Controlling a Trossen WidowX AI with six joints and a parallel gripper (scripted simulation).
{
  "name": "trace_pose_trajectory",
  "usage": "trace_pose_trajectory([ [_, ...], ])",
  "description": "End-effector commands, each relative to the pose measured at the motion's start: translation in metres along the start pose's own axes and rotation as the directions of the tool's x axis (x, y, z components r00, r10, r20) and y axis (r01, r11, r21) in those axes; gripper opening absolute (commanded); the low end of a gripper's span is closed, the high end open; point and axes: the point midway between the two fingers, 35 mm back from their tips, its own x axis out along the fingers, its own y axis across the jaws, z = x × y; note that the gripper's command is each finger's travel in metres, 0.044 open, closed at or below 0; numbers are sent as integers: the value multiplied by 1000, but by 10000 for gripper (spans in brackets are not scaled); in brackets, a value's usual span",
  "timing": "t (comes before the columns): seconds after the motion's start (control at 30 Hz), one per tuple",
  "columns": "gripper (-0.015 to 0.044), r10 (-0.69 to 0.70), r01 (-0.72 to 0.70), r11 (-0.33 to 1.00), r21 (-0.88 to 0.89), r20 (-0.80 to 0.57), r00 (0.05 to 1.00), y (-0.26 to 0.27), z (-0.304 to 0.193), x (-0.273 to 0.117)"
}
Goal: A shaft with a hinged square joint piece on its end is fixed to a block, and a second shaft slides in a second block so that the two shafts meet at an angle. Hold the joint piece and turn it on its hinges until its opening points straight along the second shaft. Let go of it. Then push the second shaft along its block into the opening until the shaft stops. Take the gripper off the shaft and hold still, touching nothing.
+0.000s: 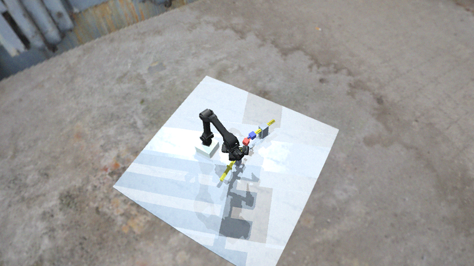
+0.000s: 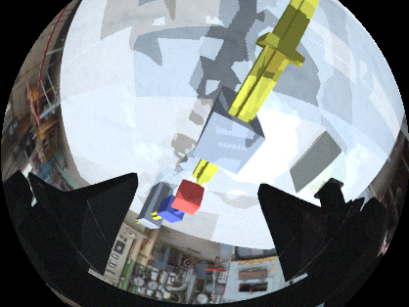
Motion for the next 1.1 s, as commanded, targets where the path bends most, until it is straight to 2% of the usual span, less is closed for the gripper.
trace_pose_trajectory([
  [0.0,440,-11,18,990,-140,50,999,-1,20,-6],
  [0.23,440,-31,75,932,-354,129,991,-7,50,-18],
  [0.5,440,-62,174,807,-564,213,975,-18,83,-34],
  [1.07,440,-162,398,375,-837,364,917,-53,148,-71],
])
